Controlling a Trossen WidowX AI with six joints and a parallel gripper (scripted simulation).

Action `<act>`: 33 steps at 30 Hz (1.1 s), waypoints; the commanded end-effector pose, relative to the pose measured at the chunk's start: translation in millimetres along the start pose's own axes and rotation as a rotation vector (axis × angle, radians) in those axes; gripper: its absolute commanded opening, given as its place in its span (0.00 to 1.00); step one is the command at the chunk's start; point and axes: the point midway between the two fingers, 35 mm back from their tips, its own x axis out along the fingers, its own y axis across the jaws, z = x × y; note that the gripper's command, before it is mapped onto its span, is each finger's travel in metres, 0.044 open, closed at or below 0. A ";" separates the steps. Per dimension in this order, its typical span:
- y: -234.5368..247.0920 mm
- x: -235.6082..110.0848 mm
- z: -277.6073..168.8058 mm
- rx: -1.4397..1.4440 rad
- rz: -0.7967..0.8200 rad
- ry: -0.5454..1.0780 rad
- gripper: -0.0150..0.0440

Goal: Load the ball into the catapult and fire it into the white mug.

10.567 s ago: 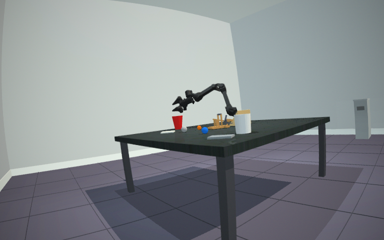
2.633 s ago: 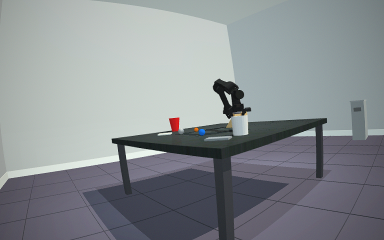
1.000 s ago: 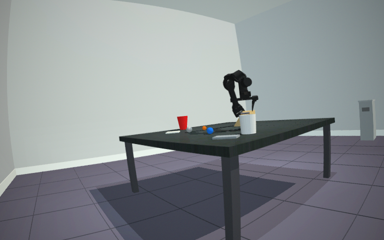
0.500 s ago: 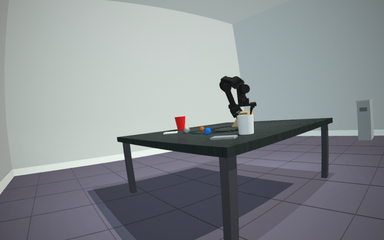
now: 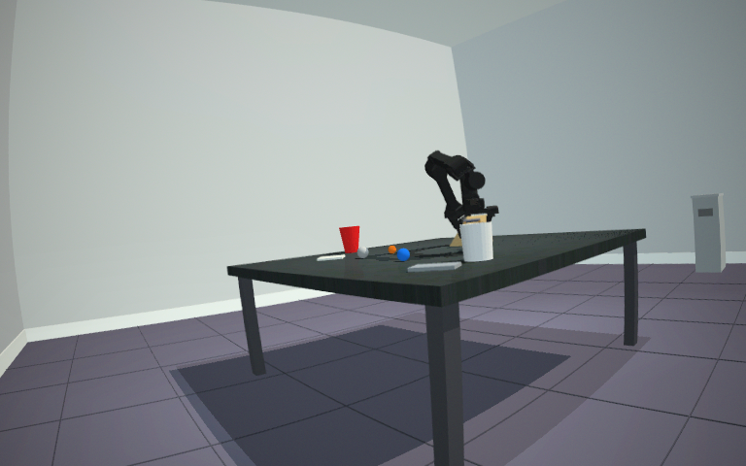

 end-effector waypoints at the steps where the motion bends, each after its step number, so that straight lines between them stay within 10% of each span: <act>1: -0.4 5.8 -0.4 -0.004 -0.004 0.000 1.00; 8: -0.6 16.0 -1.2 -0.004 -0.005 0.000 1.00; 19: -0.2 12.8 -0.8 0.000 -0.001 0.001 0.51; 33: 0.3 -37.1 -0.8 -0.001 0.000 0.000 0.25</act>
